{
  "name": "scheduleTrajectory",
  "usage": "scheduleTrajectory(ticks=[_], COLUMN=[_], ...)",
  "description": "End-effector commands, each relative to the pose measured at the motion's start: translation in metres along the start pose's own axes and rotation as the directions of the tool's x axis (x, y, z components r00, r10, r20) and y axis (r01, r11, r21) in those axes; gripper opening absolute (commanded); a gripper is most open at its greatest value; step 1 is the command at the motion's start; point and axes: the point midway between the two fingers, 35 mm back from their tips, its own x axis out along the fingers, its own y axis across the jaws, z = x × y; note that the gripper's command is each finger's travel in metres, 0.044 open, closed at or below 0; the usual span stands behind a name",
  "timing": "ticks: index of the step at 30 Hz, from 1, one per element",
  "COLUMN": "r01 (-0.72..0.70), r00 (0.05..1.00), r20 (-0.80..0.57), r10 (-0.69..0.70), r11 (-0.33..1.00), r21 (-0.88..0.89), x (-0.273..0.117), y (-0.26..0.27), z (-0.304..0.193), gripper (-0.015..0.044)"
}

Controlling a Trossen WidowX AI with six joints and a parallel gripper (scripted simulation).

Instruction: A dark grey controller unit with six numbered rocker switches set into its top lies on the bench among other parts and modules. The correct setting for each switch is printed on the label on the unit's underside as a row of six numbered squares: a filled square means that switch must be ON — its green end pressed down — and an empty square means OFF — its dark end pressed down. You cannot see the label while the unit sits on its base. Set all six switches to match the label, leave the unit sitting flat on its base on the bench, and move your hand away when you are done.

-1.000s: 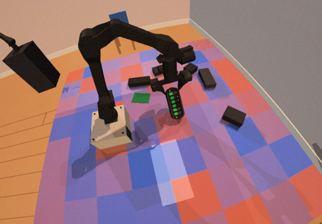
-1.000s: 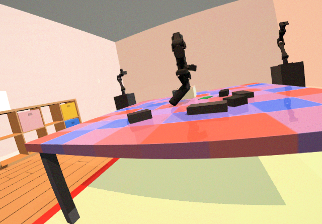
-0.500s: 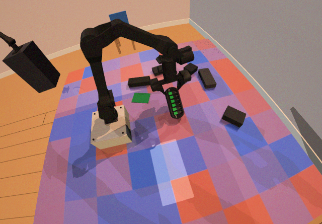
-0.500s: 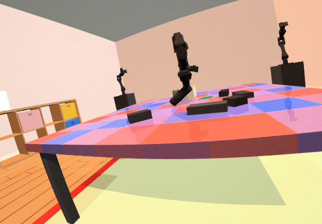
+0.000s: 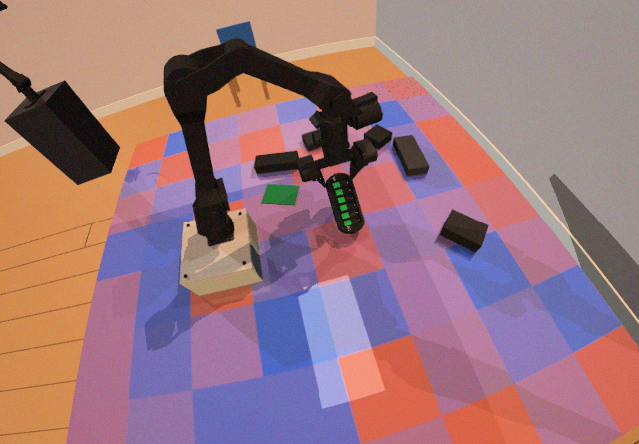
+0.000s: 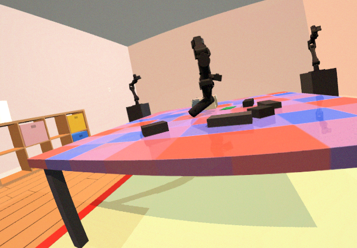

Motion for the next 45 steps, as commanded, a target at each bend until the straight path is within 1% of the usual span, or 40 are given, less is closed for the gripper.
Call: scheduleTrajectory(ticks=[1, 45], r01=[-0.01, -0.01], r00=[1.0, 1.0], r20=[-0.009, -0.008], r10=[0.01, 0.01], r11=[1.0, 1.0], r21=[0.01, 0.01], x=[0.005, 0.034], y=[0.002, 0.002], z=[-0.001, 0.017], gripper=[0.0338, 0.0338])
